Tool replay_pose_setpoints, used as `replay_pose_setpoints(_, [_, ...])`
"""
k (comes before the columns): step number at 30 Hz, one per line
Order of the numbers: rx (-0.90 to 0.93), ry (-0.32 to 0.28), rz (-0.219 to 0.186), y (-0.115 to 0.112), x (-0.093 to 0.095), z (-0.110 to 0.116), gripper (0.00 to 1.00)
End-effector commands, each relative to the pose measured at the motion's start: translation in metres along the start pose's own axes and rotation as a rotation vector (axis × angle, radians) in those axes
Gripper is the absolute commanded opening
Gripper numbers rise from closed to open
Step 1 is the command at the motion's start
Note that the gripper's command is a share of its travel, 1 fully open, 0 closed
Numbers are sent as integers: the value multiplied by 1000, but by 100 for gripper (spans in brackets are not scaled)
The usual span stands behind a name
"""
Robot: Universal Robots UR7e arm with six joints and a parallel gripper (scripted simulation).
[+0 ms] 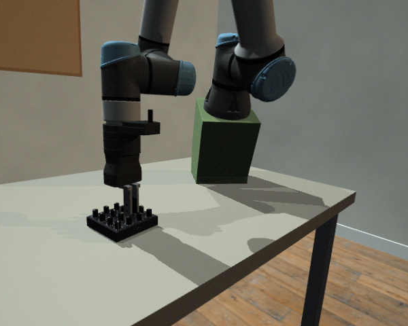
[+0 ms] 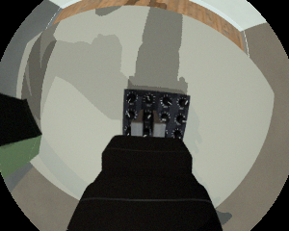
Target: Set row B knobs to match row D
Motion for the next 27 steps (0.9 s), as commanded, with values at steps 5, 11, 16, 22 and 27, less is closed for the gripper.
replay_pose_setpoints(5, [13, -2, 2, 1, 0, 1, 30])
replay_pose_setpoints(11, [29, -2, 2, 1, 0, 0, 30])
replay_pose_setpoints(16, [58, -1, 0, 0, 0, 0, 30])
replay_pose_setpoints(22, [108, 0, 0, -1, 0, 0, 30])
replay_pose_setpoints(27, [139, 0, 0, -1, 0, 0, 30])
Point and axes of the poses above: the point where the finger pads meet when closed, its own x axis out along the fingers, its own y axis across the jaws, z = x × y, the point moved 10 cm from there along -x, back along the fingers, and after that the axes turned 12 degrees about -x, right-handed, at the moved point
